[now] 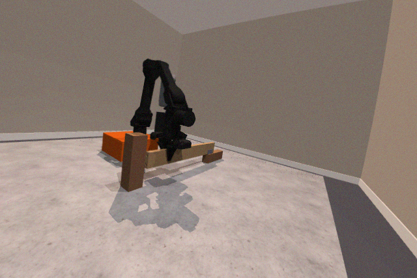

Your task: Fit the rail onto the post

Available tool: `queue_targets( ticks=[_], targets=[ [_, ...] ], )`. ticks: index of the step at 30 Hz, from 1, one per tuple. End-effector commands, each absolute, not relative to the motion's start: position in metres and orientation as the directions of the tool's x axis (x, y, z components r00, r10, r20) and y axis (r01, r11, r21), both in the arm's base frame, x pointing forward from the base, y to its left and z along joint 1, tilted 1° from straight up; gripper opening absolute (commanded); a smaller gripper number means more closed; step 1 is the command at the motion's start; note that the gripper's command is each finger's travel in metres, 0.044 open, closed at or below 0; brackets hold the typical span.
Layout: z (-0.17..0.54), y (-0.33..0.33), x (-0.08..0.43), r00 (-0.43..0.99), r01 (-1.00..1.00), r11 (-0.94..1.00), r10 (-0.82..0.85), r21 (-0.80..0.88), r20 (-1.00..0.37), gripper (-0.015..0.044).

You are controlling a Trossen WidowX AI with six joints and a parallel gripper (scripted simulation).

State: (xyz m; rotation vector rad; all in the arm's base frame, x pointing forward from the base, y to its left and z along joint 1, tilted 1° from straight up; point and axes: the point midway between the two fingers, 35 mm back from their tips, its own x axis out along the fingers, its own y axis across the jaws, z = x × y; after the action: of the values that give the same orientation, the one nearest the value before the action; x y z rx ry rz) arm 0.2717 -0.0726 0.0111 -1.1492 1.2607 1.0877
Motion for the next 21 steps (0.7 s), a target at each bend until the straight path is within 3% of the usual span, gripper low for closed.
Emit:
queue_targets(
  ticks=[1,21],
  targets=[
    [0.0119,-0.075,0.2725,0.029,-0.992,0.12,-0.026,-0.032,-0.999,0.0],
    [0.0114,-0.0812,0.2721,0.029,-0.992,0.12,-0.027,-0.032,-0.999,0.0]
  ],
)
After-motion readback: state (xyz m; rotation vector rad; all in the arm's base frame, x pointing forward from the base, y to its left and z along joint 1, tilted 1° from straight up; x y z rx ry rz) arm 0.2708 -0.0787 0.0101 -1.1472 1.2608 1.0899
